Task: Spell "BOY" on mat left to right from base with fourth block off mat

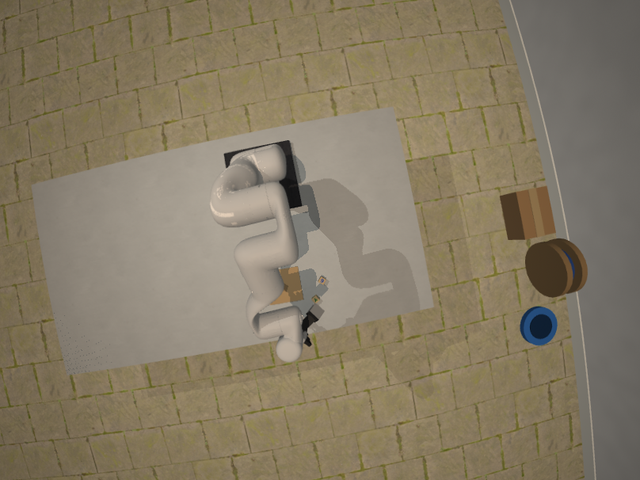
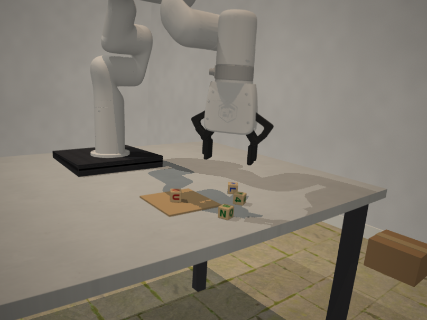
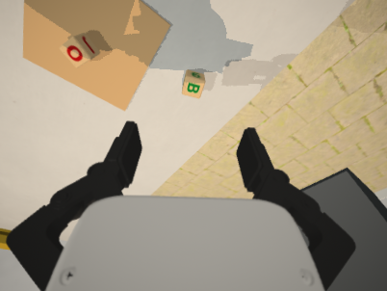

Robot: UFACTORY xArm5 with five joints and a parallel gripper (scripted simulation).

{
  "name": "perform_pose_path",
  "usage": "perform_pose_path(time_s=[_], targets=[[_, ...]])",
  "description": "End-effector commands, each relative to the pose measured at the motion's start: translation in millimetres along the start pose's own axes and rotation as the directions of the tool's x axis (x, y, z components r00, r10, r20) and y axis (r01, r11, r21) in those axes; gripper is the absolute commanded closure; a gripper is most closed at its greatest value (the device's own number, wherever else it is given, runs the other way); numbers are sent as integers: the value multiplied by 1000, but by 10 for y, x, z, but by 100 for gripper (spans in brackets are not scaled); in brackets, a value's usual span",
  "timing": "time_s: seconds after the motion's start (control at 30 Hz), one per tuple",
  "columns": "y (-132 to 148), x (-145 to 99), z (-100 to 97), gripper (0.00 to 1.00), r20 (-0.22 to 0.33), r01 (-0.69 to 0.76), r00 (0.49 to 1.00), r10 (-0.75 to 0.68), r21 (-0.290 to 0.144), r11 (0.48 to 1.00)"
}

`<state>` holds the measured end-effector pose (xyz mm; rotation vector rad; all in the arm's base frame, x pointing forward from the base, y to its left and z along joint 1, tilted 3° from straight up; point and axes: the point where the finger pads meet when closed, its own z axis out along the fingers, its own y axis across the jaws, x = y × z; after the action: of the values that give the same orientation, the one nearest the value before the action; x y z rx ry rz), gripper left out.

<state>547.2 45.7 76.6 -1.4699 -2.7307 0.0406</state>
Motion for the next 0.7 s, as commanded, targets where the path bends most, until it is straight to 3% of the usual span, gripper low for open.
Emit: perform_pose_path(time_s=[0.0,0.37,0.67], targets=[[12,-7,-5,0,3,138,990,-138,-4,990],[12,-7,15,0,3,324,946,-324,-3,946],[13,-8,38,0,4,524,851,-524,-2,851]])
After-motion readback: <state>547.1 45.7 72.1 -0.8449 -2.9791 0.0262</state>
